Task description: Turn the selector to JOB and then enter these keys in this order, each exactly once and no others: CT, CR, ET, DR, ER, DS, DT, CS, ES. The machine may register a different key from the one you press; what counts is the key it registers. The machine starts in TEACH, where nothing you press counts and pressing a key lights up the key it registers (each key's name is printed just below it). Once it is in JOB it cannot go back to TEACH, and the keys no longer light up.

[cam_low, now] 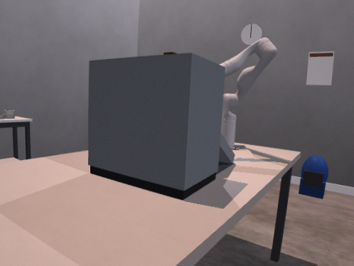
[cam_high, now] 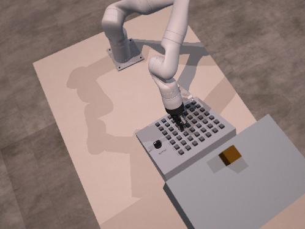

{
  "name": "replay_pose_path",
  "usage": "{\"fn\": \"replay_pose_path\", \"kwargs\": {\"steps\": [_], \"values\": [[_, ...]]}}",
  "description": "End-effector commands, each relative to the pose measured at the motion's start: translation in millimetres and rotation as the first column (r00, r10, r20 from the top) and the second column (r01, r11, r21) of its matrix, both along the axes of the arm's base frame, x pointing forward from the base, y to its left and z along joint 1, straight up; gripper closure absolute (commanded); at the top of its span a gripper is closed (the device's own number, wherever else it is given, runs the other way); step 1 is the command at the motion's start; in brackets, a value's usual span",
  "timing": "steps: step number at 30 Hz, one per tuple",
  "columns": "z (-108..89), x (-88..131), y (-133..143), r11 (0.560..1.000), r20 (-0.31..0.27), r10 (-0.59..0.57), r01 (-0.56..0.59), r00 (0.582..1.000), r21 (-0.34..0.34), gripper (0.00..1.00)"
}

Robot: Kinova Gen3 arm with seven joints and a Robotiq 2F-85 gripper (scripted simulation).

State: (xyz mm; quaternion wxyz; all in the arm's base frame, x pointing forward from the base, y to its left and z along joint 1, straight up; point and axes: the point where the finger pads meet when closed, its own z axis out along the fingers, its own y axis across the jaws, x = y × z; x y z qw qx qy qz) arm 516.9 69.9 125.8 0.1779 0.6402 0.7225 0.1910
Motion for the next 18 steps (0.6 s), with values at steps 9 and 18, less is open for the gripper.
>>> {"fn": "replay_pose_path", "kwargs": {"steps": [9, 18], "values": [[1.1, -0.6, -0.7, 1.000, 0.000, 0.001, -0.001, 1.000, -0.001, 0.90], [8.9, -6.3, -1.5, 1.000, -0.002, -0.013, 0.013, 1.000, 0.006, 0.90]]}}
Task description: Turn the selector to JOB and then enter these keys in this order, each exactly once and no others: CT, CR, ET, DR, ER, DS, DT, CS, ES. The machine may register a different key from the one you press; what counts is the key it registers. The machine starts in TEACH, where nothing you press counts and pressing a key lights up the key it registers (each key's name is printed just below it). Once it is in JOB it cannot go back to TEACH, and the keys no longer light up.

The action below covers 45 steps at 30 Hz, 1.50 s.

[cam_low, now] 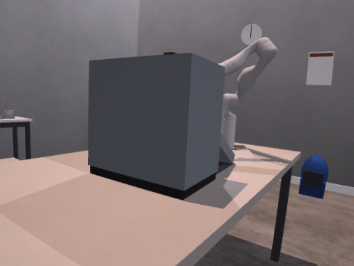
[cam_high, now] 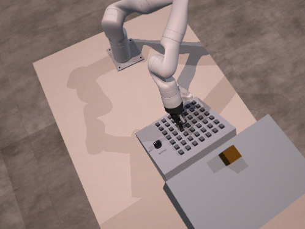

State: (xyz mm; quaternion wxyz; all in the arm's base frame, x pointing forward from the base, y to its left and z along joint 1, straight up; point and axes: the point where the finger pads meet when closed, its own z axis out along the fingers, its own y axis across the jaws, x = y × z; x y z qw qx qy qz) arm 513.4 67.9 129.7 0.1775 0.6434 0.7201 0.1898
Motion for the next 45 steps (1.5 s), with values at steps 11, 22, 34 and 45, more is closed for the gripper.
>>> {"fn": "replay_pose_path", "kwargs": {"steps": [11, 22, 34, 45], "values": [[18.1, -10.5, -0.3, 1.000, 0.001, -0.005, 0.005, 1.000, 0.005, 0.90], [24.5, -13.3, -0.4, 1.000, 0.002, -0.004, 0.004, 1.000, 0.005, 0.90], [24.5, -13.3, -0.4, 1.000, 0.002, -0.004, 0.004, 1.000, 0.005, 0.90], [24.5, -13.3, -0.4, 1.000, 0.002, -0.004, 0.004, 1.000, 0.005, 0.90]]}}
